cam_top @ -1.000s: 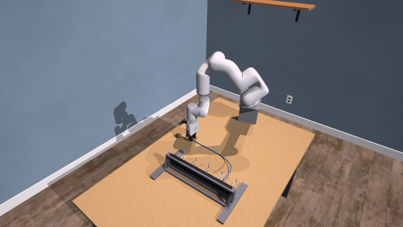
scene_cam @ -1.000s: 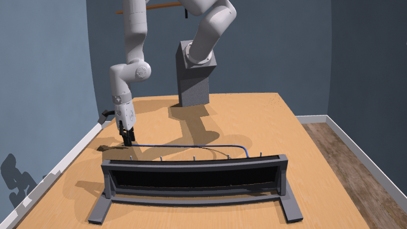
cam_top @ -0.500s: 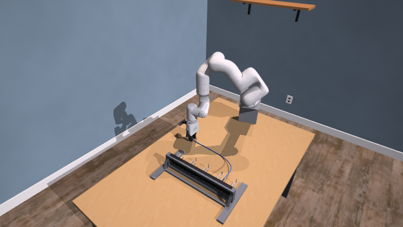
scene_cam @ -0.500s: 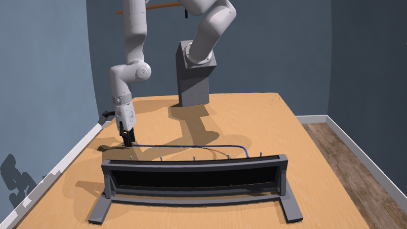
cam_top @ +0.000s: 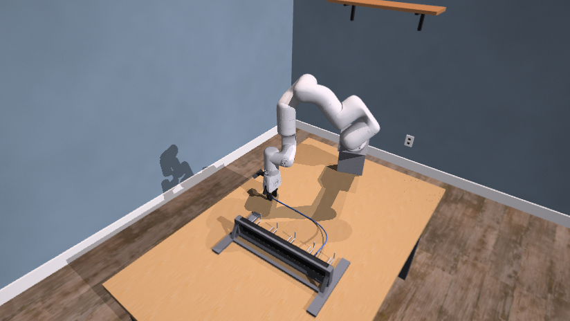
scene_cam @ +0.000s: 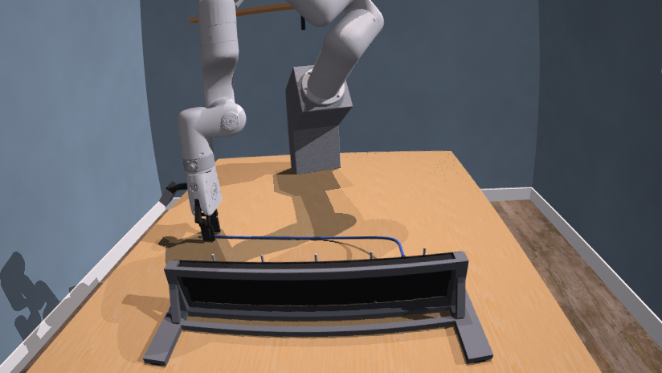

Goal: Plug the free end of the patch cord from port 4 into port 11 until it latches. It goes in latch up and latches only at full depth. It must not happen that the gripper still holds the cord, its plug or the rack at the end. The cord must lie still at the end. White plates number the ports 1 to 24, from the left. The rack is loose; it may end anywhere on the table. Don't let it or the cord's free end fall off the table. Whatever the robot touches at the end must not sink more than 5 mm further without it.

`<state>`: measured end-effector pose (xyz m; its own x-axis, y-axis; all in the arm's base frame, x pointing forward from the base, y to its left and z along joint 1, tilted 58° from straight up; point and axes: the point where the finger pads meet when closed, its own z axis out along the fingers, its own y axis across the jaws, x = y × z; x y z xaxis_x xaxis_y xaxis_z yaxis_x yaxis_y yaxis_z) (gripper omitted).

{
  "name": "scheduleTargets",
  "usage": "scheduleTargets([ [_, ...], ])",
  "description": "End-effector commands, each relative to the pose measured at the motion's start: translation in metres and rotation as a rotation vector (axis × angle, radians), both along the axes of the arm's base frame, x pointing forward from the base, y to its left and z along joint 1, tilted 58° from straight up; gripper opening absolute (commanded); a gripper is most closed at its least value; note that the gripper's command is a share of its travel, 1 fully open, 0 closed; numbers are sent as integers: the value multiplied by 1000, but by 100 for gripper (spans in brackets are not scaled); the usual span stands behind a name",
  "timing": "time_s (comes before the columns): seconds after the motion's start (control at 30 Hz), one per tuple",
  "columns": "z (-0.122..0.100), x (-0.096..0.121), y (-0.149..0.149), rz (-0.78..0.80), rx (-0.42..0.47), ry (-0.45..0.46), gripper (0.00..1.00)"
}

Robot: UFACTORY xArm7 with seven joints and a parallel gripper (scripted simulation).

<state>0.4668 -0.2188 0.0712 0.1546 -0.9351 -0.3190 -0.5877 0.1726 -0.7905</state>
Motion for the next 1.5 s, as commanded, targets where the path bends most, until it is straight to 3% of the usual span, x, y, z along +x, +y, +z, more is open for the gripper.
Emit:
scheduleTargets([
  [0.0,0,1,-1,-3,-1,0,38],
  [1.17,-2,2,0,-3,-1,0,38],
  [1.2,-2,2,0,-3,-1,0,0],
  [1.47,-2,2,0,-2,-1,0,0],
])
